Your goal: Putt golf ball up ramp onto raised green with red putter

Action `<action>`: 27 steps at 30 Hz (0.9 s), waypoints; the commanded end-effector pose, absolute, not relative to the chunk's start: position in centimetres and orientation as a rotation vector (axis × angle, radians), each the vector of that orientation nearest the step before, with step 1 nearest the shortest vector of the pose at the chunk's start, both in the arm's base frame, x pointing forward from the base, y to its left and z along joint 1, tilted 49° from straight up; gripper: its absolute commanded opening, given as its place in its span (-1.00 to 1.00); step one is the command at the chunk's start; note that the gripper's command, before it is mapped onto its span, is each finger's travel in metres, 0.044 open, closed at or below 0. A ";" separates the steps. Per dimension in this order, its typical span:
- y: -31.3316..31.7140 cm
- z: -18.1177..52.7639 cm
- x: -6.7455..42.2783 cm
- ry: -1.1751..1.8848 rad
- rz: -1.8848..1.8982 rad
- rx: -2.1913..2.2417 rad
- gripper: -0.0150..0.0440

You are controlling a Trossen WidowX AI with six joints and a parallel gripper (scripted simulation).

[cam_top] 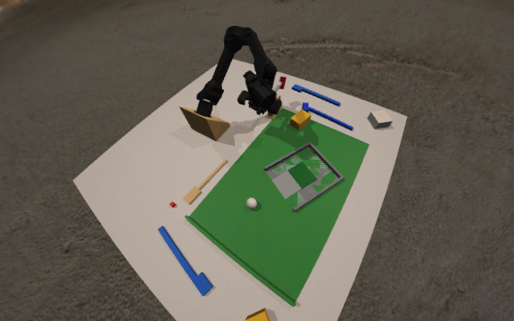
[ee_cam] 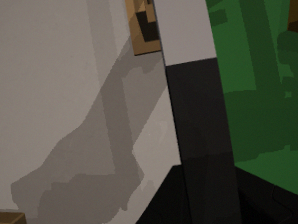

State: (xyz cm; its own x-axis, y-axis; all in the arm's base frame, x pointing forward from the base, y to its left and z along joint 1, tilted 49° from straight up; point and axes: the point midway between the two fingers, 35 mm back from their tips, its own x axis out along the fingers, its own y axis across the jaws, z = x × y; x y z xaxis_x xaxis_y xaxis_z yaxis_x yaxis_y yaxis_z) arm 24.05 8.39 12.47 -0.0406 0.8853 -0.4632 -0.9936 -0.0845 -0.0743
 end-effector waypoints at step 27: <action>-3.2 5.2 26.2 0.996 1.202 0.110 -0.49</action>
State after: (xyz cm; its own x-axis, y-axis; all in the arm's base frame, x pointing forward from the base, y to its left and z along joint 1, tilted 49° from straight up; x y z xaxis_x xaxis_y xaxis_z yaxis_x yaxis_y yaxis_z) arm 26.01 -1.41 6.53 -0.0017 0.8257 -0.5641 -0.8093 0.3303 0.4858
